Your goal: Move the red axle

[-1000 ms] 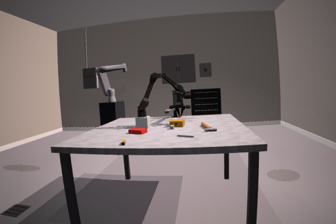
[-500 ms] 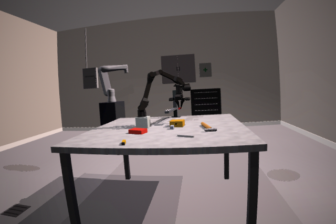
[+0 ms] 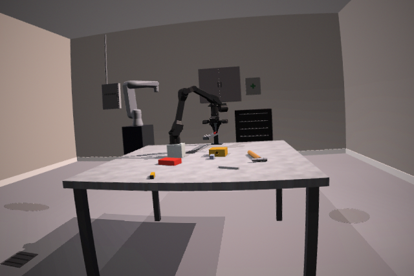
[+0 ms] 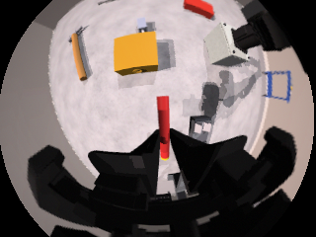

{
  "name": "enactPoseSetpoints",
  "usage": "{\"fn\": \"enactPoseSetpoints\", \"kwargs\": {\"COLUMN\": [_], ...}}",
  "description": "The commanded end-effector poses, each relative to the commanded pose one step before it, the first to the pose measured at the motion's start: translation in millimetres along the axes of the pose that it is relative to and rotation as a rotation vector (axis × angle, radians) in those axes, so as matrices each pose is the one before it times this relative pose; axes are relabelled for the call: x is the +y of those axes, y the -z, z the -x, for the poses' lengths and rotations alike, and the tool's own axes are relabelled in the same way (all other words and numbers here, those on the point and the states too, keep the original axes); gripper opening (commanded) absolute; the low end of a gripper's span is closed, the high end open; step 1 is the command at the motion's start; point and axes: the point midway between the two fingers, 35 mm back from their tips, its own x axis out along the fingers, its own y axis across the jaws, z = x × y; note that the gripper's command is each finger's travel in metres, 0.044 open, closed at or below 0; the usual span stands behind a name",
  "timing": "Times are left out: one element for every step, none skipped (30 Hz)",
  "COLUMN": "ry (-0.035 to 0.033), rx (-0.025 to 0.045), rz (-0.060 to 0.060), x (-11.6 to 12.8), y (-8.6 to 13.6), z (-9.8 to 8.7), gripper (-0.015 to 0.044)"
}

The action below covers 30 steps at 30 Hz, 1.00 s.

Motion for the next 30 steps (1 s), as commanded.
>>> {"fn": "enactPoseSetpoints", "kwargs": {"ry": [-0.00454, 0.00037, 0.00037, 0.00037, 0.00037, 0.00037, 0.00038, 0.00038, 0.00038, 0.00038, 0.00039, 0.00039, 0.00032, 0.0002, 0.00007, 0.0, 0.0, 0.0, 0.0, 0.0, 0.0, 0.0, 0.0, 0.0, 0.0, 0.0, 0.0, 0.0, 0.0, 0.0], "rx": [0.00125, 0.00024, 0.00025, 0.00025, 0.00025, 0.00025, 0.00025, 0.00025, 0.00025, 0.00025, 0.00025, 0.00025, 0.0002, 0.00012, 0.00004, 0.0, -0.00001, 0.0, 0.0, 0.0, 0.0, 0.0, 0.0, 0.0, 0.0, 0.0, 0.0, 0.0, -0.00001, -0.00001], "rz": [-0.0044, -0.0002, -0.0002, -0.0002, -0.0002, -0.0002, -0.0002, -0.0002, -0.0002, -0.0002, -0.0002, -0.0002, -0.0002, -0.0001, 0.0, 0.0, 0.0, 0.0, -0.0001, -0.0001, -0.0001, -0.0002, -0.0002, -0.0003, -0.0003, -0.0003, -0.0003, -0.0003, -0.0003, -0.0003], "x": [-18.07, -5.03, -5.07, -5.1, -5.12, -5.15, -5.17, -5.19, -5.21, -5.23, -5.24, -5.25, -4.31, -2.61, -0.87, 0.0, 0.01, 0.0, 0.0, 0.01, 0.01, 0.01, 0.01, 0.01, 0.0, 0.0, 0.0, -0.01, -0.01, -0.02], "y": [9.63, 2.86, 2.75, 2.64, 2.53, 2.43, 2.32, 2.21, 2.08, 1.98, 1.87, 1.76, 1.36, 0.79, 0.26, 0.0, -0.08, 0.0, 0.01, 0.01, 0.02, 0.02, 0.02, 0.01, 0.0, -0.01, -0.02, -0.03, -0.04, -0.04], "z": [1.36, 0.0, 0.0, -0.01, -0.02, -0.02, -0.03, -0.03, -0.04, -0.04, -0.05, -0.06, -0.05, -0.03, -0.01, 0.0, -0.08, 0.0, -0.27, -0.51, -0.76, -1.03, -1.18, -1.34, -1.48, -1.54, -1.56, -1.57, -1.57, -1.57], "gripper": [0.0, 0.0, 0.0, 0.0, 0.0, 0.0, 0.0, 0.0, 0.0, 0.0, 0.0, 0.0, 0.0, 0.0, 0.0, 0.0, 0.0, 0.0, 0.0, 0.0, 0.0, 0.0, 0.0, 0.0, 0.0, 0.0, 0.0, 0.0, 0.0, 0.0]}}
